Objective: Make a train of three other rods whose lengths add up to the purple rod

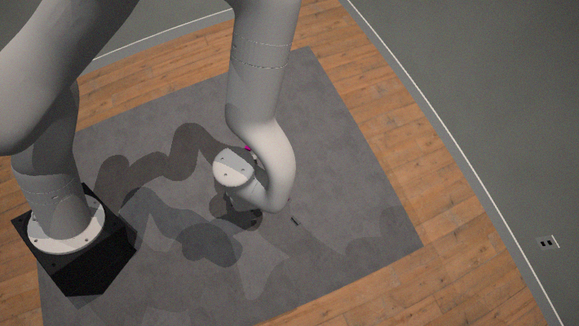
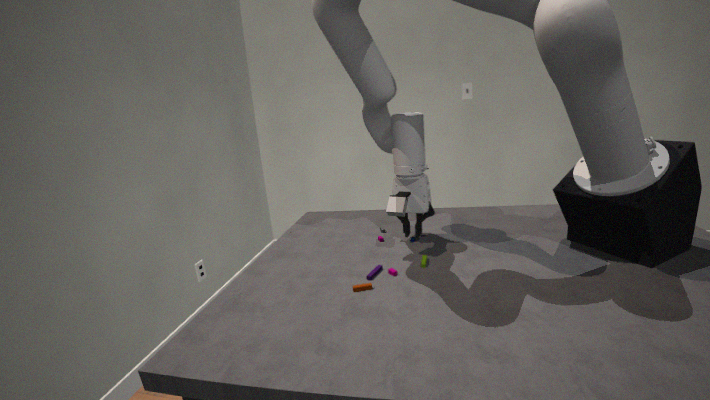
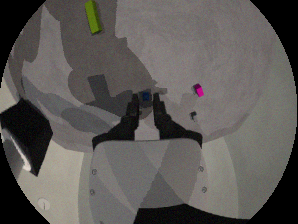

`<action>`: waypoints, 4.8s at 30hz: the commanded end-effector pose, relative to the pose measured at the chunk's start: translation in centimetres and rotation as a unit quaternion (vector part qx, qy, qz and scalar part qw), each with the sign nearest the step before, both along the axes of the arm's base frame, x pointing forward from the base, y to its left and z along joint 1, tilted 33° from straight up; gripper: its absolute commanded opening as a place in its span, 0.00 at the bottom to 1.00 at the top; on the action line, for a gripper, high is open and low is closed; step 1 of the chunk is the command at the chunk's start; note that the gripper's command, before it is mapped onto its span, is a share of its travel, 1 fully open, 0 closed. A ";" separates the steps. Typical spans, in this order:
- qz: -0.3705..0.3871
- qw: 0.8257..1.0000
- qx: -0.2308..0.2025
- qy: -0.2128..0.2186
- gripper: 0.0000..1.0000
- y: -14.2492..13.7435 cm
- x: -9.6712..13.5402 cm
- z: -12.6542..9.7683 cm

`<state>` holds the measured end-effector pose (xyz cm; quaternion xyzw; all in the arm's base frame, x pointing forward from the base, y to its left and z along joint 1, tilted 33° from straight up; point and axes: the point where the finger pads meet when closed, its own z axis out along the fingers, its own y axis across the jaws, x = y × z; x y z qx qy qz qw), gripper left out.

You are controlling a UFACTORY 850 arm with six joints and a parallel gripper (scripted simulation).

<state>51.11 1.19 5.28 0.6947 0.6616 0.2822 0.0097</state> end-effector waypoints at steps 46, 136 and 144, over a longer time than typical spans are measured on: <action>0.000 1.000 0.000 0.000 0.24 0.5 0.6 -1.1; 0.000 1.000 0.000 0.000 0.04 -2.7 -3.0 6.2; 0.000 1.000 0.000 0.000 0.04 -3.1 -3.4 7.3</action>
